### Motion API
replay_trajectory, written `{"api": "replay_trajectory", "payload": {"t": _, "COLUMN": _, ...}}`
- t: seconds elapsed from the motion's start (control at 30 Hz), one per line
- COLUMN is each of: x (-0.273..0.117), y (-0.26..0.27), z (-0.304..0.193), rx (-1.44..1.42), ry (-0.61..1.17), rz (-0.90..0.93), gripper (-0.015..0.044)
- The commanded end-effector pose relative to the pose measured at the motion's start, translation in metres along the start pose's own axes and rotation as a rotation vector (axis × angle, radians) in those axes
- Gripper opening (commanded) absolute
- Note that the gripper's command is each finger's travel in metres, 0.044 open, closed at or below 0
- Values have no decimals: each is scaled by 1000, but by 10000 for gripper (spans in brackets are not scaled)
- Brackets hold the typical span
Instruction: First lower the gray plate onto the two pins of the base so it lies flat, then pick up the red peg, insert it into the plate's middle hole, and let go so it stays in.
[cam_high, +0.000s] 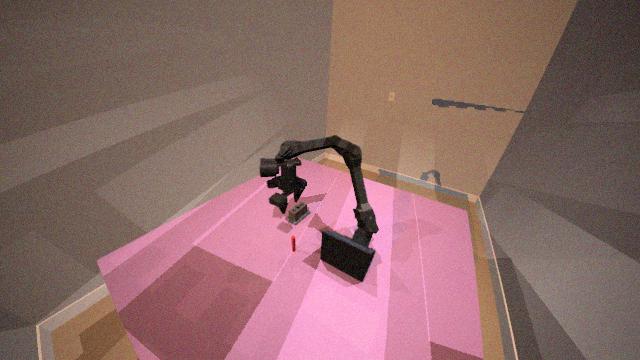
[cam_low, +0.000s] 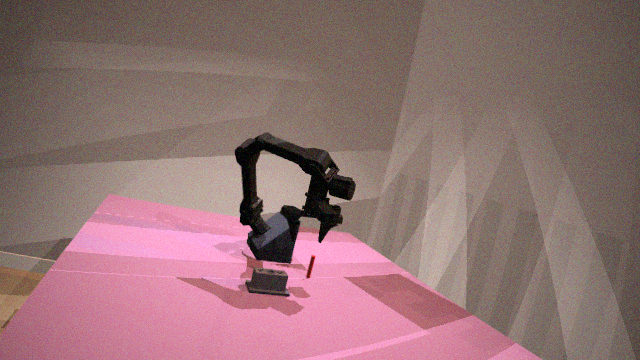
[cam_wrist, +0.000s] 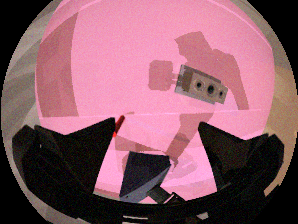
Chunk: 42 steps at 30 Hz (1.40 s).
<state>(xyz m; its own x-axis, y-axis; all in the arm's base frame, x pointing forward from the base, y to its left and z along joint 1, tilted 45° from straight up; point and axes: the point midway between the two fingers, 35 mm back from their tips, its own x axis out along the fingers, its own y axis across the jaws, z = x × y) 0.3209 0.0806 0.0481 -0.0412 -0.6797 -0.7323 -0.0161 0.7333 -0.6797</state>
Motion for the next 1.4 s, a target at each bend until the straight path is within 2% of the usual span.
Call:
{"api": "replay_trajectory", "payload": {"t": 0.0, "x": 5, "y": 55, "z": -38, "rx": 692, "ry": 10, "rz": -7, "gripper": 440}}
{"api": "replay_trajectory", "payload": {"t": 0.37, "x": 9, "y": 79, "z": -63, "rx": 1205, "ry": 3, "rz": -21, "gripper": 440}}
{"api": "replay_trajectory", "payload": {"t": 0.9, "x": 9, "y": 80, "z": -64, "rx": 1206, "ry": 3, "rz": -21, "gripper": 440}}
{"api": "replay_trajectory", "payload": {"t": 1.03, "x": 36, "y": 79, "z": -65, "rx": 1207, "ry": 2, "rz": -21, "gripper": 440}}
{"api": "replay_trajectory", "payload": {"t": 1.37, "x": 54, "y": 79, "z": -66, "rx": 1207, "ry": 2, "rz": -21, "gripper": 440}}
